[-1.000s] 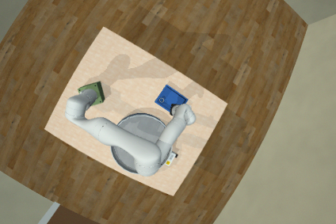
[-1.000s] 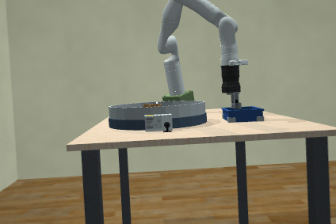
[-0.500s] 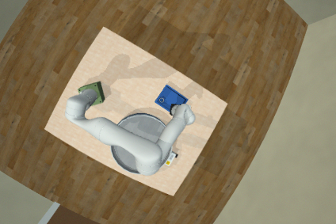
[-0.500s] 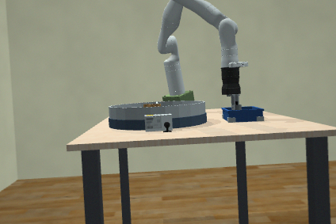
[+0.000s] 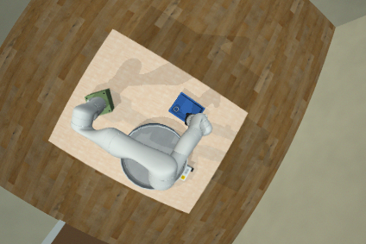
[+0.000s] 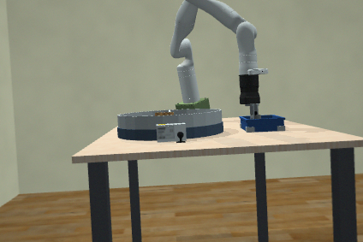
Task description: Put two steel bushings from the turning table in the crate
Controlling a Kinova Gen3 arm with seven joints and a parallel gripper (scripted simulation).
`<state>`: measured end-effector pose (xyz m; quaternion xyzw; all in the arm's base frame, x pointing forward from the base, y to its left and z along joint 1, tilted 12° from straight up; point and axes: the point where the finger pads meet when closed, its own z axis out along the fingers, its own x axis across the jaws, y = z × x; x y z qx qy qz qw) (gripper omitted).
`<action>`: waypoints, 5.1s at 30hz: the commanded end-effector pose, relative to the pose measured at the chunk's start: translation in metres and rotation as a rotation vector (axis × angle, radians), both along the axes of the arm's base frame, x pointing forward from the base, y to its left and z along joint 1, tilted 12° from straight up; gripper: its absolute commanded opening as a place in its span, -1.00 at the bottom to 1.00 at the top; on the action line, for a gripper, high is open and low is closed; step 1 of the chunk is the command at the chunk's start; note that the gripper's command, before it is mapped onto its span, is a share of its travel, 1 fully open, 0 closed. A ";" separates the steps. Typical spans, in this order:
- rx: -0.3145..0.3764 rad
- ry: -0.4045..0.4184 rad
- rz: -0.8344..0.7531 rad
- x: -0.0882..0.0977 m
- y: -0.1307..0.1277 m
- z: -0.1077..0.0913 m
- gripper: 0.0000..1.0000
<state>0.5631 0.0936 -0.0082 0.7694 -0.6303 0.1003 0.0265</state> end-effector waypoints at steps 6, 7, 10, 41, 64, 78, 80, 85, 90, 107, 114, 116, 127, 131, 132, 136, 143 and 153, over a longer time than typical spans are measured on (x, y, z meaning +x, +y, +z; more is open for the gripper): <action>0.000 0.002 0.001 -0.001 0.001 -0.001 -1.00; 0.000 0.002 0.001 -0.001 0.001 -0.001 -1.00; 0.000 0.002 0.001 -0.001 0.001 -0.001 -1.00; 0.000 0.002 0.001 0.001 -0.002 -0.018 -1.00; 0.000 0.003 0.001 0.003 -0.004 -0.029 -1.00; 0.000 0.003 0.001 0.003 -0.004 -0.030 -1.00; 0.000 0.003 0.001 0.003 -0.004 -0.030 -0.16; 0.000 0.003 0.001 0.003 -0.004 -0.030 -0.16; 0.000 0.003 0.001 0.003 -0.004 -0.030 -0.16; 0.000 0.003 0.001 0.003 -0.004 -0.030 -0.16; 0.000 0.003 0.001 0.003 -0.004 -0.030 -0.16; 0.000 0.003 0.001 0.003 -0.004 -0.030 -0.16; 0.000 0.003 0.001 0.003 -0.004 -0.030 -0.16; 0.000 0.003 0.001 0.003 -0.004 -0.030 -0.16; 0.000 0.003 0.001 0.003 -0.004 -0.030 -0.16; 0.000 0.003 0.001 0.003 -0.004 -0.030 -0.16; 0.000 0.003 0.001 0.003 -0.004 -0.030 -0.16; 0.000 0.003 0.001 0.003 -0.004 -0.030 -0.16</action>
